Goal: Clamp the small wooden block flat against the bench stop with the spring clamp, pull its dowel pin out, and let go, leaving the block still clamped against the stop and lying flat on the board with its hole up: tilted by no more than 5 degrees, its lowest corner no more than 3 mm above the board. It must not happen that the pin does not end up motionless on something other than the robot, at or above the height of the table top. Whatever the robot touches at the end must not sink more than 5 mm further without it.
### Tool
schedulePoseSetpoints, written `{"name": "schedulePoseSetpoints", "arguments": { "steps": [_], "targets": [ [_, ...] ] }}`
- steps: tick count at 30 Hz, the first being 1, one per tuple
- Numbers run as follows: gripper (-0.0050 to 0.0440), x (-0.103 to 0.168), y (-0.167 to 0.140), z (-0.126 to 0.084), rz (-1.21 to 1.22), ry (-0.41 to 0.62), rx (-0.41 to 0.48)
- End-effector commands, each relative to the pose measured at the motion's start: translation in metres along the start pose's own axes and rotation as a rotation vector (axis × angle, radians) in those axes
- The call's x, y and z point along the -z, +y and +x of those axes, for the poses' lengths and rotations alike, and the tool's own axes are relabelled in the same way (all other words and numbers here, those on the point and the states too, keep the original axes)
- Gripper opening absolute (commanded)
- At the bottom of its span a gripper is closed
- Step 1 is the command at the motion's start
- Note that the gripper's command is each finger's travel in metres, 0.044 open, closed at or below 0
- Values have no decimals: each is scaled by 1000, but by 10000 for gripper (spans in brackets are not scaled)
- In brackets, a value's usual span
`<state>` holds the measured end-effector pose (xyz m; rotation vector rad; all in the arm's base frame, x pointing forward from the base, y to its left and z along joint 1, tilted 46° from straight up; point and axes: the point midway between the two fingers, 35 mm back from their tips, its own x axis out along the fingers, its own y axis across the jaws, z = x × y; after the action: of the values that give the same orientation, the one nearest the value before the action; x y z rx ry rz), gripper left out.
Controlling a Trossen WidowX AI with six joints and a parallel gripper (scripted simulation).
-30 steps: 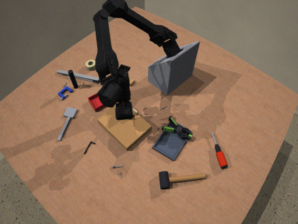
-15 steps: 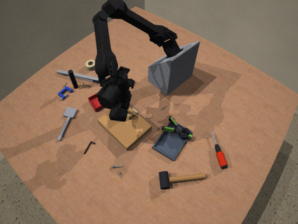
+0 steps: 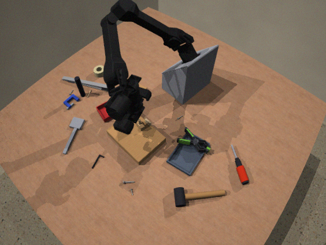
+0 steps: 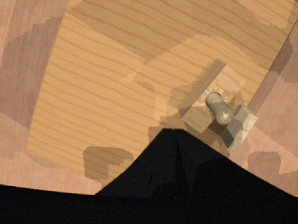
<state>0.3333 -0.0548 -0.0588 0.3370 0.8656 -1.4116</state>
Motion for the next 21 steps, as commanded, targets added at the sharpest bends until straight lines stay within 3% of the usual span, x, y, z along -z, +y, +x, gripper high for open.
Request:
{"name": "schedulePoseSetpoints", "arguments": {
  "steps": [1,21],
  "targets": [
    [0,0,1,4,70,-3,5],
    [0,-2,4,12,378,-5,5]
  ]
}}
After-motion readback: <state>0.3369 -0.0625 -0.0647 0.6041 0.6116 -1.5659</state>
